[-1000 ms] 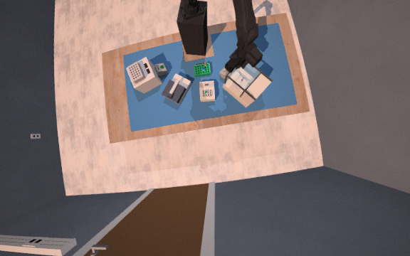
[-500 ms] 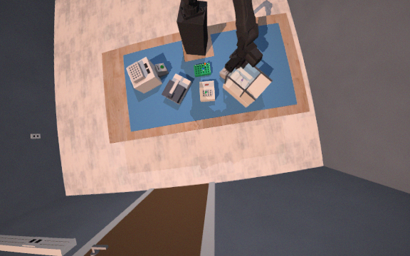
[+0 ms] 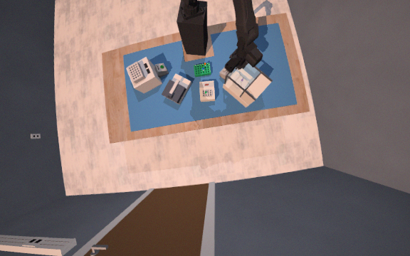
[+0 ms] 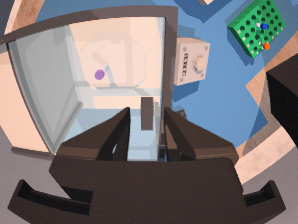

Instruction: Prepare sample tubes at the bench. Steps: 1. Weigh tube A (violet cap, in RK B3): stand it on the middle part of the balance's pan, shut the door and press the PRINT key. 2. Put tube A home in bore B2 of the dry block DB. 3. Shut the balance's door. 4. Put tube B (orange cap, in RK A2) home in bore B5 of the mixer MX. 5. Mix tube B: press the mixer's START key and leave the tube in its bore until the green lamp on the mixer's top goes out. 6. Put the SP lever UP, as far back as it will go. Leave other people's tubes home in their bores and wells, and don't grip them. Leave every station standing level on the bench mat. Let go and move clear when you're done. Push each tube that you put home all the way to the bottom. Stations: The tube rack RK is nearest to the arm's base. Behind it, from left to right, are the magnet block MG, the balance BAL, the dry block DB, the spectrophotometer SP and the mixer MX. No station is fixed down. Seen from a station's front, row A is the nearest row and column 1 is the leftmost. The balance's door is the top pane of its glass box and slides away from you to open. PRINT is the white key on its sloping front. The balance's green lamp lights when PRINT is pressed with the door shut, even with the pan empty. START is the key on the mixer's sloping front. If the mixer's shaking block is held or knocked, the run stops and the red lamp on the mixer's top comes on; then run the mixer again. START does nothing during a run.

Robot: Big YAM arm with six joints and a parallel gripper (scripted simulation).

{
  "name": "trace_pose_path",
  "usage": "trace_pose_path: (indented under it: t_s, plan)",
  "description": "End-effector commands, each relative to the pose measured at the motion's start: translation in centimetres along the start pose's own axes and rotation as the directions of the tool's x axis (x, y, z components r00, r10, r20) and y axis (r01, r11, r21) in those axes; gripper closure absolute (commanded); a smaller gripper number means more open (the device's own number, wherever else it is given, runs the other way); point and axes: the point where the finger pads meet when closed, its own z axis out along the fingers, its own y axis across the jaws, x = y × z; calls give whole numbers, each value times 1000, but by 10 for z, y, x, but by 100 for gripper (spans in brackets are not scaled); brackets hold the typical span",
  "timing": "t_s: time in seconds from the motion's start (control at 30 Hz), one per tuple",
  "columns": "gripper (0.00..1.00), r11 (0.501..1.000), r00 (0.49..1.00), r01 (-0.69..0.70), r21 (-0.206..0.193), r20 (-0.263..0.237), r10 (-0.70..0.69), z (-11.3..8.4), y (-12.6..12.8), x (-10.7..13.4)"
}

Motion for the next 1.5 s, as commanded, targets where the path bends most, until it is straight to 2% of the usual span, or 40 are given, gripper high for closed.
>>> trace_pose_path:
  t_s: [0.0,0.33,0.37,0.4,0.8,0.83,0.9,1.3,1.37,1.4,1.47]
  plan:
    - [70,1000,1000,1,-17,2,-1,-5,12,-1]
    - [70,1000,1000,4,-13,0,-4,-6,18,-1]
    - [70,999,1000,6,-39,4,-6,-19,24,-1]
    - [70,999,1000,6,-45,5,-6,-23,25,-2]
    - [70,999,1000,6,-47,6,-5,-41,25,-5]
    - [70,1000,1000,4,-15,1,-4,-29,19,-5]
    - [70,999,1000,6,-47,6,-5,-46,25,-6]
    - [70,999,1000,3,-50,6,-3,-67,25,-7]
    - [70,999,1000,3,-50,6,-3,-67,25,-7]
    - [70,1000,1000,2,-19,2,-2,-56,20,-6]
    - [70,999,1000,2,-50,6,-2,-72,25,-7]
